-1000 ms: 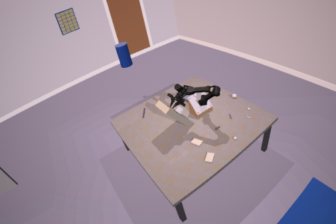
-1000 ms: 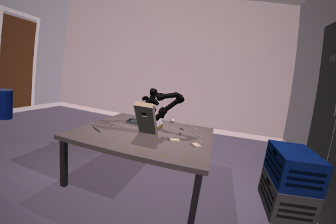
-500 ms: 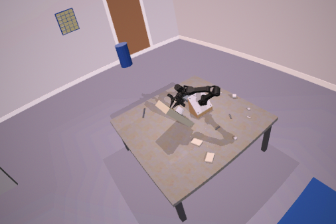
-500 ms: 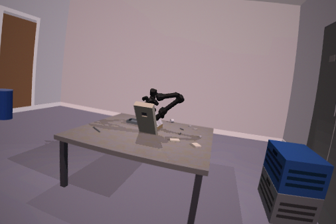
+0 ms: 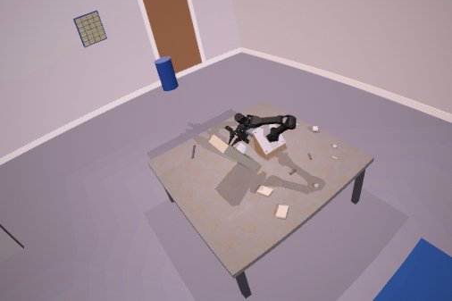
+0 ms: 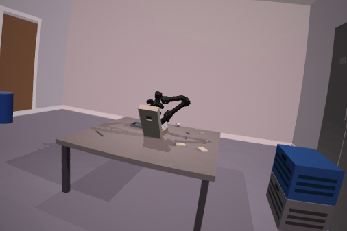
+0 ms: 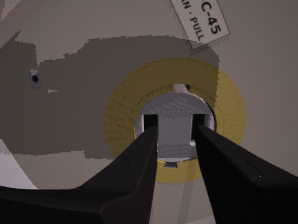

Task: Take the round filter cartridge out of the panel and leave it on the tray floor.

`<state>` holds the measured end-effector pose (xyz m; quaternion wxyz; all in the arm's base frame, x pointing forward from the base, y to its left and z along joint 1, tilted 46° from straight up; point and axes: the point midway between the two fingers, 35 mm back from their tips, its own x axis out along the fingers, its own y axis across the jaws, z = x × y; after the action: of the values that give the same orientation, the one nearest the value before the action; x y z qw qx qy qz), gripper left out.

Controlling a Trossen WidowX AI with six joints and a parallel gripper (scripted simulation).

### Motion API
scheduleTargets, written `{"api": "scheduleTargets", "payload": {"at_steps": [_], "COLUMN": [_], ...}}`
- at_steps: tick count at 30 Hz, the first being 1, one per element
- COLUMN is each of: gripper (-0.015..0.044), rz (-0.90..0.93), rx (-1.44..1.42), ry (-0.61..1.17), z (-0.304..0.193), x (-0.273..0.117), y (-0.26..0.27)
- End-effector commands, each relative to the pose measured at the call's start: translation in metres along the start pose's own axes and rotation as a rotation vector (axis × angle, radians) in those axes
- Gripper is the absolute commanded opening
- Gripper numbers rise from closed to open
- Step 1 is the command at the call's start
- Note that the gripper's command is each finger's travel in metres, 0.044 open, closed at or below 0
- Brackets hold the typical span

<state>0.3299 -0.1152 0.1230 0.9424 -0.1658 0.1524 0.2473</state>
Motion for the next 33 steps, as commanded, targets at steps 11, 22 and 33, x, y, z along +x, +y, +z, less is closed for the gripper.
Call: {"api": "scheduleTargets", "payload": {"at_steps": [11,22,33], "gripper": [0.0104,0.0104,0.0104], "rz": [-0.001,-0.001,-0.001], "rx": [0.005,0.005,0.005], "ry": [0.005,0.005,0.005], "z": [-0.0011,-0.0008,-0.0008], "x": [0.0004,0.0041,0.0041], "y": [-0.0001,-0.0002,-0.0002]}}
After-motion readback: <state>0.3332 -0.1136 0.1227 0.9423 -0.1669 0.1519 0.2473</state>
